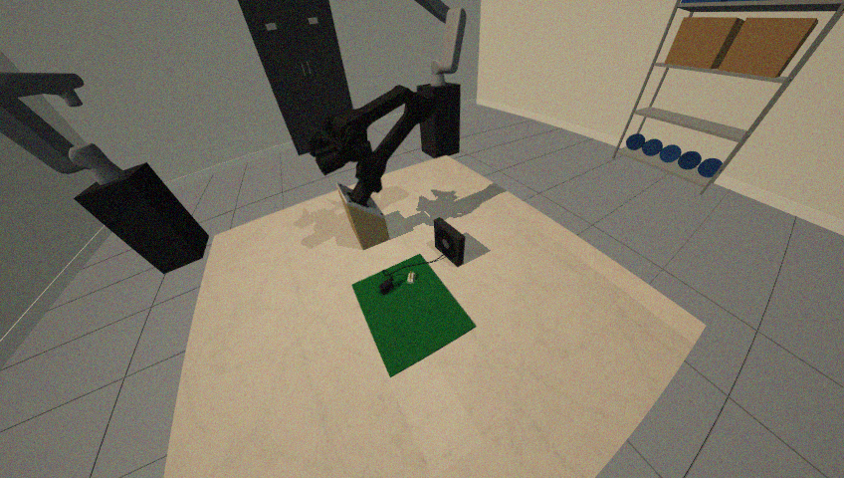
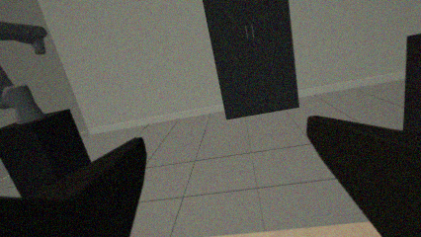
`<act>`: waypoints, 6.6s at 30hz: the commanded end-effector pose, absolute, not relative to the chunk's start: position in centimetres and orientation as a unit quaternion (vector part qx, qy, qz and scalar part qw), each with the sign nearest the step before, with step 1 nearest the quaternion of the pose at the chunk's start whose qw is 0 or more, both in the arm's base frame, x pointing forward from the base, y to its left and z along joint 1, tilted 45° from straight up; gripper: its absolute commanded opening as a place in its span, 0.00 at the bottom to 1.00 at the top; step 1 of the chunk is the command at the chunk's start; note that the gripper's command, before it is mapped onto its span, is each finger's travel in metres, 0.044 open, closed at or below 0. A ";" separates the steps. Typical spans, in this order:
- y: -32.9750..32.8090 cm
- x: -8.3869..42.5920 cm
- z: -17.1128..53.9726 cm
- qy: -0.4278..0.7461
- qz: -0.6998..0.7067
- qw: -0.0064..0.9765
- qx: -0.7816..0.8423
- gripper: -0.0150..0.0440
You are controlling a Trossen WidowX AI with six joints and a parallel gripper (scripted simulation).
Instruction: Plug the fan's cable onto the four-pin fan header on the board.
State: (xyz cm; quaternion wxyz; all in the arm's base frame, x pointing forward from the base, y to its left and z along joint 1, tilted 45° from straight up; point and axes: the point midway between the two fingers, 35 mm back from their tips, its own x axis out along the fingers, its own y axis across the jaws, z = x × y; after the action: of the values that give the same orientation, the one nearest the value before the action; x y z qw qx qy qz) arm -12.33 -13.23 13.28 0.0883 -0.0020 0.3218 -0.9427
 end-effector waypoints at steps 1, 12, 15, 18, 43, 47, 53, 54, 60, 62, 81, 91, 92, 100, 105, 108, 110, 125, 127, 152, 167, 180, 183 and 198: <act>-13.2 -12.3 13.3 0.322 -0.943 0.088 -0.002 0.98; -14.5 -8.4 8.6 0.556 -0.812 0.161 0.082 1.00; -15.1 -5.8 6.8 0.628 -0.739 0.226 0.092 1.00; -15.4 -4.1 5.6 0.675 -0.681 0.269 0.095 1.00; -10.1 14.6 -3.4 0.772 0.122 0.608 -0.141 1.00; -8.1 17.4 -4.0 0.709 0.243 0.627 -0.214 1.00; -4.5 21.3 -4.3 0.575 0.406 0.628 -0.330 1.00; -3.9 21.9 -4.3 0.549 0.431 0.625 -0.350 1.00; 0.5 25.0 -3.9 0.366 0.554 0.587 -0.463 1.00; 1.9 25.8 -3.7 0.308 0.581 0.570 -0.493 1.00; 3.9 25.9 -5.5 0.299 0.584 0.568 -0.497 1.00; 4.6 26.0 -6.2 0.299 0.585 0.568 -0.497 1.00; 4.8 26.0 -6.3 0.299 0.585 0.568 -0.497 1.00; 5.7 26.0 -7.3 0.299 0.585 0.568 -0.497 1.00; 6.3 26.0 -7.8 0.298 0.585 0.568 -0.497 1.00; 6.6 26.0 -8.2 0.298 0.585 0.568 -0.496 1.00; 6.8 26.0 -8.3 0.298 0.585 0.568 -0.496 1.00; 6.8 26.0 -8.1 0.293 0.586 0.568 -0.498 0.64; 6.8 26.0 -8.1 0.293 0.586 0.568 -0.498 0.62; 6.0 26.1 -7.3 0.295 0.586 0.567 -0.498 0.25; 2.4 25.8 -4.0 0.298 0.584 0.567 -0.498 0.25; 2.4 27.4 -3.1 0.361 0.552 0.630 -0.411 0.25; 2.5 28.0 -2.9 0.385 0.536 0.651 -0.374 0.25; 3.2 31.2 -1.9 0.497 0.445 0.724 -0.176 0.25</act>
State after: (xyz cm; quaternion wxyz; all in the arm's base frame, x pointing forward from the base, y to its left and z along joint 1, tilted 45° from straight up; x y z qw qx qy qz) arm 30.53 3.00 -1.98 -0.7142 0.2192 -0.4756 -0.4645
